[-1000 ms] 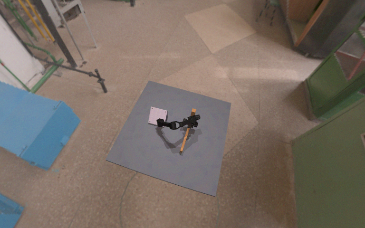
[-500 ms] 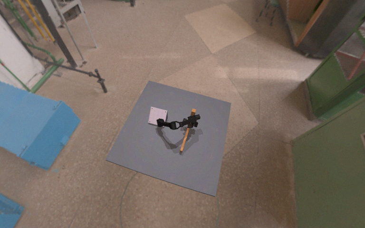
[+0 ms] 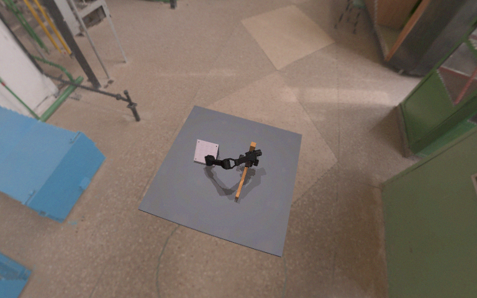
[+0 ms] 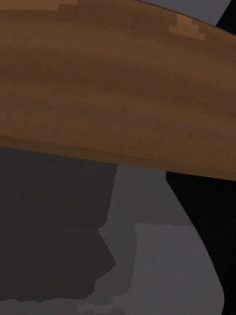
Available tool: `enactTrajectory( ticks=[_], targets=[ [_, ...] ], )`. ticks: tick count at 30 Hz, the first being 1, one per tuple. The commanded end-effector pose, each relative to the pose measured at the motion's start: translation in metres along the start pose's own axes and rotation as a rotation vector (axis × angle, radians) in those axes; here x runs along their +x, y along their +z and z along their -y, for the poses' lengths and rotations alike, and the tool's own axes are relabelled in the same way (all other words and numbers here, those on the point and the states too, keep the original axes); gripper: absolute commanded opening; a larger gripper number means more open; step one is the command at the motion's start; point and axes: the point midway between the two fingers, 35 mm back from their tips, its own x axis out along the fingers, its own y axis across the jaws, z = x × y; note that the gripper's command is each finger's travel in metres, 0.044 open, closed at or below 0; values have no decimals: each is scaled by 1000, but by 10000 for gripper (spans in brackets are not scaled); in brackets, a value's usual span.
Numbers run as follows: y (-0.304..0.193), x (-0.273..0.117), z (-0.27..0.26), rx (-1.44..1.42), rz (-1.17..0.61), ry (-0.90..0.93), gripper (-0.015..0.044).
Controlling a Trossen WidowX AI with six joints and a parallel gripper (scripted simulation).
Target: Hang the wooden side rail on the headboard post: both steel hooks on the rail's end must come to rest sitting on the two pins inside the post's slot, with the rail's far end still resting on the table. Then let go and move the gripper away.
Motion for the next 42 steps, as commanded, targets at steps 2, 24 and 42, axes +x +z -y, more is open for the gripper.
enactTrajectory(
  ticks=[2, 24, 42],
  targets=[
    [-4, -5, -2, 3, -8, 12, 0],
    [-6, -7, -2, 3, -8, 12, 0],
    [-8, -6, -1, 3, -8, 12, 0]
  ],
)
